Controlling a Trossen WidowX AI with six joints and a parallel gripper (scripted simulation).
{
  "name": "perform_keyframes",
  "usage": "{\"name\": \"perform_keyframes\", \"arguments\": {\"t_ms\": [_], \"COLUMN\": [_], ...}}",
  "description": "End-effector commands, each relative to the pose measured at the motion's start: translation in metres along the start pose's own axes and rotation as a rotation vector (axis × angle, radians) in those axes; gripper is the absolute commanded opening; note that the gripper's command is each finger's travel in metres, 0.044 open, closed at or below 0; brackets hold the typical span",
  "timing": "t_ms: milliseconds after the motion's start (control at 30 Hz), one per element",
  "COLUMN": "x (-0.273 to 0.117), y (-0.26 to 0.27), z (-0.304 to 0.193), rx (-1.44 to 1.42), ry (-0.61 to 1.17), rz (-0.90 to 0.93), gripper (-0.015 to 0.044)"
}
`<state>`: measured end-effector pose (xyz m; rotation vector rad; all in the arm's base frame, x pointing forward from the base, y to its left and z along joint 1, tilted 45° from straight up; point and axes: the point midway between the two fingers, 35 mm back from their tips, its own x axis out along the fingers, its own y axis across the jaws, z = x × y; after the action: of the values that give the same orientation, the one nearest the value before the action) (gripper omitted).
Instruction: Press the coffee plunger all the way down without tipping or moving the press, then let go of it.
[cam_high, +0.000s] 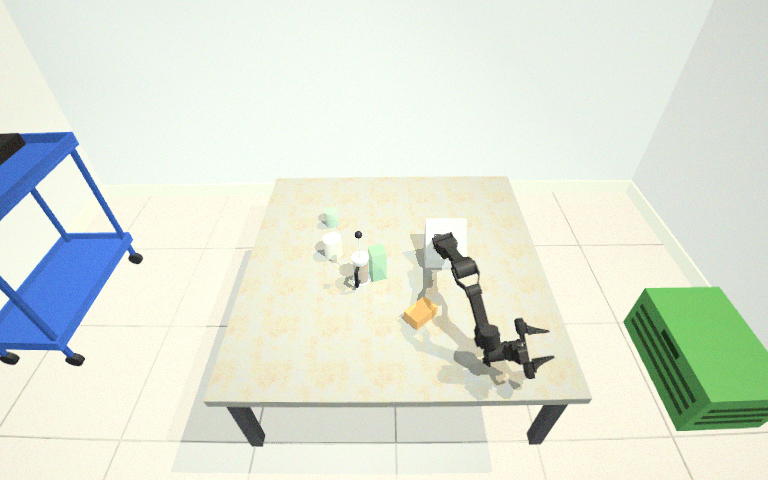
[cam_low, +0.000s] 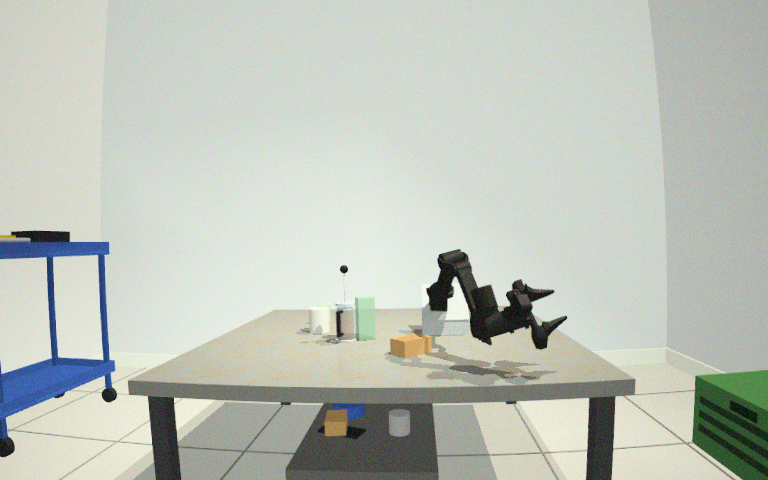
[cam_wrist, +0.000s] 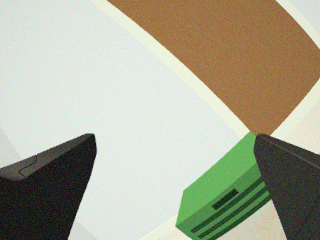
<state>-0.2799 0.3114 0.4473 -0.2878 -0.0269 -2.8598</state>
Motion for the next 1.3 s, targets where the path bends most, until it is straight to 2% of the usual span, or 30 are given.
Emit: {"name": "perform_keyframes", "arguments": {"t_ms": [0,100,200,433,667,1000,1267], "x": [-0.002,-0.017,-0.052,-0.174,-0.298,-0.45,-0.531], "y": [-0.001,-0.007,-0.019,-0.036,-0.015,0.079,0.197], "z": [0.0,0.001,0.002,0.007,0.009,0.006,-0.009], "rx": [0.0,-0.002,-0.003,-0.006,-0.005,0.001,0.004], "ry": [0.0,0.003,0.007,0.009,-0.002,-0.061,-0.145], "rz": [-0.006,-0.045,-0.135,-0.437,-0.743,-1.195,-1.56], "gripper": [0.0426,0.044,0.044,0.044,0.044,0.044,0.044]}}
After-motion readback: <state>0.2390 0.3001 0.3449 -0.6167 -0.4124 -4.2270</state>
